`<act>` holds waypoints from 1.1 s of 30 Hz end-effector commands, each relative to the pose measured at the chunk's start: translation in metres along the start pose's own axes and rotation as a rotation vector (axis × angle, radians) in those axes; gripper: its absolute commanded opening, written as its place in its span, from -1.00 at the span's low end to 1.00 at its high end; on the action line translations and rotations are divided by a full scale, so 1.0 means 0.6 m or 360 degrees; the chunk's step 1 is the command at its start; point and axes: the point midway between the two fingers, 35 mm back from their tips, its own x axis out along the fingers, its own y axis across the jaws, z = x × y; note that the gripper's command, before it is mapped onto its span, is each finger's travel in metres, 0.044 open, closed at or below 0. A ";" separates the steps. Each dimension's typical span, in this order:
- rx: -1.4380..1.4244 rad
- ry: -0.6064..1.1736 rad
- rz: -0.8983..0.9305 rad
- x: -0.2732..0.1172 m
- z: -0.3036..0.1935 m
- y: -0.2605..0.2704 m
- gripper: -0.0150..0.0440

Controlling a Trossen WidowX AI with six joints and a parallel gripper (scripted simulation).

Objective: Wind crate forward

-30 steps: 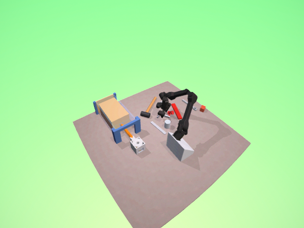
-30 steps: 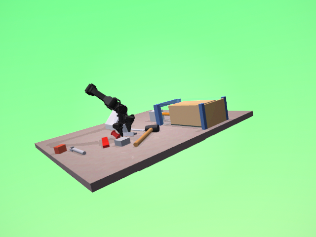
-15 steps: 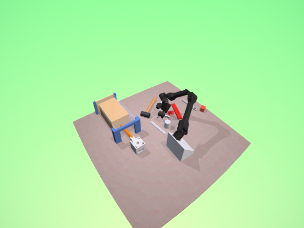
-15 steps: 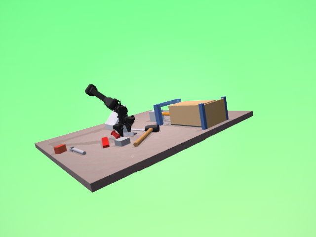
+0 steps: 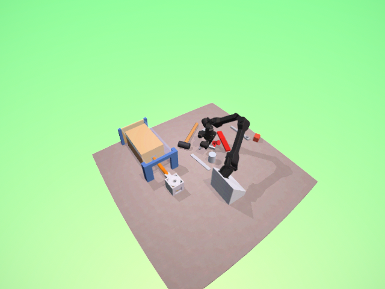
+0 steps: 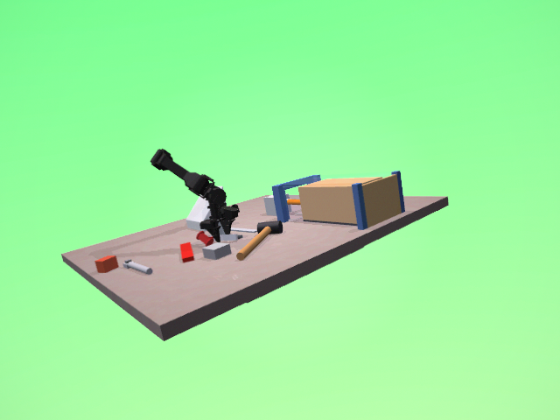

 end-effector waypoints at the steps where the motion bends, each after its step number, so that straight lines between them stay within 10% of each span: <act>1: 0.0001 0.0000 0.0000 0.000 0.000 0.000 0.50; 33: 0.0001 0.0000 0.0000 0.000 0.000 0.000 -0.22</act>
